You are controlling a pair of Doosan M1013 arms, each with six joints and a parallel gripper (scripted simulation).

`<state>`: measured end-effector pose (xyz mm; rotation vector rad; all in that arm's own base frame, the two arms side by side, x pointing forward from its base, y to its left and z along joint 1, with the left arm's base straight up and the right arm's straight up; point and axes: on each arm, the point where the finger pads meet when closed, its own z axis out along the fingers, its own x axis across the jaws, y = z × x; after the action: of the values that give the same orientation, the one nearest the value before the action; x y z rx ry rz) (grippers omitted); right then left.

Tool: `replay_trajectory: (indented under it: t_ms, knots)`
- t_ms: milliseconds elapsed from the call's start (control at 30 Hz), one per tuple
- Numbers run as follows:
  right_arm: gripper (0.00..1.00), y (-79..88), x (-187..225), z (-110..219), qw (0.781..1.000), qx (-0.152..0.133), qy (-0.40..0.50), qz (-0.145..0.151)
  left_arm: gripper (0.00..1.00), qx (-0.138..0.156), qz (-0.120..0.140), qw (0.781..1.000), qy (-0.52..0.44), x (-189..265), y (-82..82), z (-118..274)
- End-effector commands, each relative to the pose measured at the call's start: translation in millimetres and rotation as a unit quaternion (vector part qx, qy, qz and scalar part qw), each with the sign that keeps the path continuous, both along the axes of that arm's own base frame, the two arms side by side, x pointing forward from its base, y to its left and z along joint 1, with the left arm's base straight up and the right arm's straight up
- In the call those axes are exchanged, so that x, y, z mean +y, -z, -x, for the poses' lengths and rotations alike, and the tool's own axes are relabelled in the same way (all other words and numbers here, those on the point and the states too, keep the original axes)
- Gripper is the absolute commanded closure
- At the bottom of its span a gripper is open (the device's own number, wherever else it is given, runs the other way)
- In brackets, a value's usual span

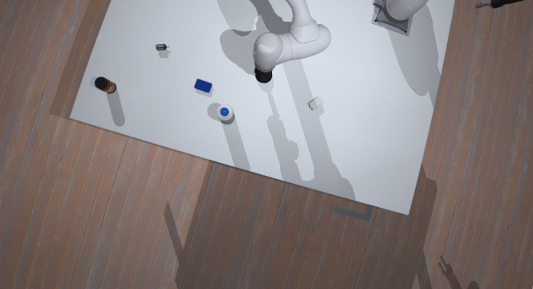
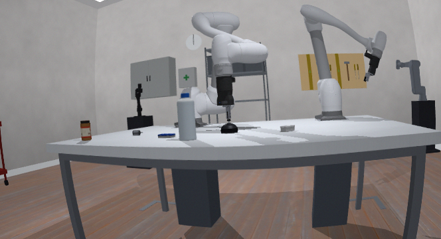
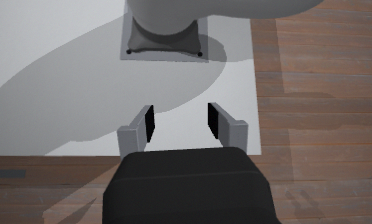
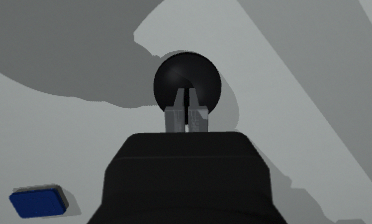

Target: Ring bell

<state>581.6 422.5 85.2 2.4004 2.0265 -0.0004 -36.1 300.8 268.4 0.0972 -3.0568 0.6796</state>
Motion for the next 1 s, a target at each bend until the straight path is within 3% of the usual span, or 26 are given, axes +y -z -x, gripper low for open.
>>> replay_trajectory:
  t_ms: [0, 967]
  knots:
    - [0.83, 1.2, 0.5, -0.4, 1.0, -0.001, 0.0, -0.001, 0.0, 0.0, -0.001, 1.0, 0.0, 0.3, -0.5, 0.2]
    - [0.83, 4.1, 0.5, -0.4, 1.0, -0.001, 0.0, -0.001, 0.0, 0.0, -0.001, 1.0, 0.0, 0.3, -0.5, 0.2]
